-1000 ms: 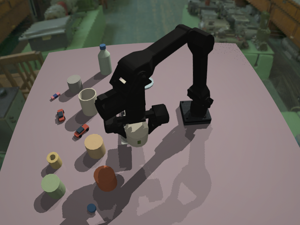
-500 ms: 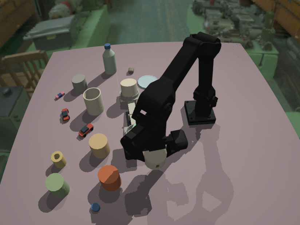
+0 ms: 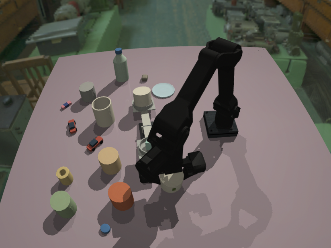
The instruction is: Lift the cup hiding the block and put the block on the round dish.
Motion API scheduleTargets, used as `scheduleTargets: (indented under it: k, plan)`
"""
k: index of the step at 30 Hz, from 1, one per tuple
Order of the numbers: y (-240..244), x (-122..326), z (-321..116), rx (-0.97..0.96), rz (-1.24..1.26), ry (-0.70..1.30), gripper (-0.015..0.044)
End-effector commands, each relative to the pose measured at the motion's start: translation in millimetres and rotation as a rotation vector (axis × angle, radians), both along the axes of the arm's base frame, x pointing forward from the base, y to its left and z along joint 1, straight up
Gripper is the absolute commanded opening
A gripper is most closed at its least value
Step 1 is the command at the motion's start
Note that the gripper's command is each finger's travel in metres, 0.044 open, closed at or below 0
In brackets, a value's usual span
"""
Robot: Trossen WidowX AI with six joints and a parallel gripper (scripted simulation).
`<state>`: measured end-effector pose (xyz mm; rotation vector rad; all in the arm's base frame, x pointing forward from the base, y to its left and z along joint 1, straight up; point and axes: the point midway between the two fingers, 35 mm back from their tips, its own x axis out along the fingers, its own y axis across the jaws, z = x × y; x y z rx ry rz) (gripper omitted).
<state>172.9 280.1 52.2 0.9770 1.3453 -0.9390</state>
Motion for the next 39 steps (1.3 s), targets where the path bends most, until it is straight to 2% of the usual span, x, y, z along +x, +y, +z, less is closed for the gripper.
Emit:
scheduleTargets:
  k: [1,11,26,28,31,37,39]
  plan:
    - [0,0,-5,0.000,-0.004,0.002,0.0000]
    - [0,0,-21,0.000,-0.004,0.002,0.0000]
    - [0,0,-14,0.002,0.000,-0.001,0.0394]
    - [1,0,-2,0.002,-0.001,-0.001,0.0440]
    - [0,-1,35,0.001,-0.004,0.002,0.0440]
    - [0,-1,38,0.000,-0.004,0.002,0.0440]
    - [0,1,40,0.005,-0.008,-0.008,0.0387]
